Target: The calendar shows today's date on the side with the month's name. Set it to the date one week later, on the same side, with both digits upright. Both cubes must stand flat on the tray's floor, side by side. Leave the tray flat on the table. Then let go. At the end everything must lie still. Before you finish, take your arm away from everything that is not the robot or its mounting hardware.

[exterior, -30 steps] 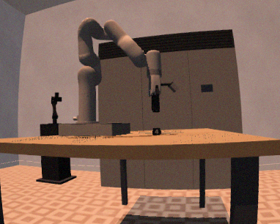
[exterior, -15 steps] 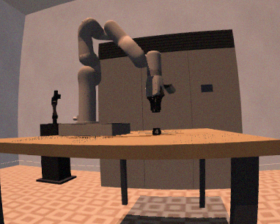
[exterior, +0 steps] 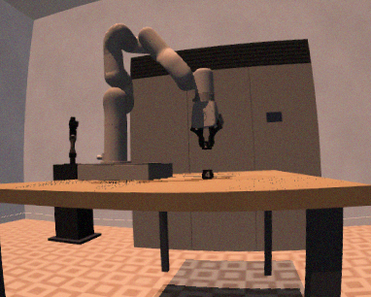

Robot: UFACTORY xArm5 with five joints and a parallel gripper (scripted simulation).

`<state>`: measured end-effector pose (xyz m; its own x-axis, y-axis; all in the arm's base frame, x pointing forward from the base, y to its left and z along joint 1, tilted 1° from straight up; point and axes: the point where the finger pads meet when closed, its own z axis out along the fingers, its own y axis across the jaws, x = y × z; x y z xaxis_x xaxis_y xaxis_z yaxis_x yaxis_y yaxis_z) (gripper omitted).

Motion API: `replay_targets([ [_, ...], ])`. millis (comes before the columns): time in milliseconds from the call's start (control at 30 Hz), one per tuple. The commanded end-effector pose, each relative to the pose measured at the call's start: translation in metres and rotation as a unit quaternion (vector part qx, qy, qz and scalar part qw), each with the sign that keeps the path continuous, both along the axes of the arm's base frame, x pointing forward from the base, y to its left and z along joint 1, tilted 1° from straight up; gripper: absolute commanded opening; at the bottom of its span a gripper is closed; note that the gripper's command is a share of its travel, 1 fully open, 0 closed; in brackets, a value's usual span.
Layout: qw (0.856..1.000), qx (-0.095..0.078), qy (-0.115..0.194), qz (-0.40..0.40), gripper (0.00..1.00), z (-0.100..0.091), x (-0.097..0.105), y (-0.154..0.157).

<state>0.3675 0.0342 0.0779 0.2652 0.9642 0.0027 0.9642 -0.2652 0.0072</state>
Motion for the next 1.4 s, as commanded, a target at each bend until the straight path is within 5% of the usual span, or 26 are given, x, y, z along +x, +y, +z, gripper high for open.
replay_targets([
  [0,0.998,0.0,-0.002,0.064,0.27,0.001,0.001,0.002],
  [367,0.97,-0.002,-0.002,0.242,0.27,0.0,0.001,0.007],
  [533,0.941,-0.003,-0.002,0.339,0.27,0.0,0.0,0.01],
  [633,0.936,-0.003,-0.002,0.353,0.27,0.0,0.0,0.01],
  [933,0.866,-0.004,-0.002,0.5,0.27,-0.001,0.0,0.015],
  [1067,0.822,-0.005,-0.002,0.569,0.27,-0.001,-0.001,0.017],
  [1167,0.821,-0.005,-0.002,0.571,0.27,-0.001,-0.001,0.017],
  [1233,0.778,-0.005,-0.002,0.629,0.27,-0.001,-0.001,0.019],
  [1300,0.769,-0.005,-0.002,0.639,0.27,-0.001,-0.001,0.02],
  [1367,0.741,-0.006,-0.002,0.672,0.27,-0.001,-0.001,0.021],
])
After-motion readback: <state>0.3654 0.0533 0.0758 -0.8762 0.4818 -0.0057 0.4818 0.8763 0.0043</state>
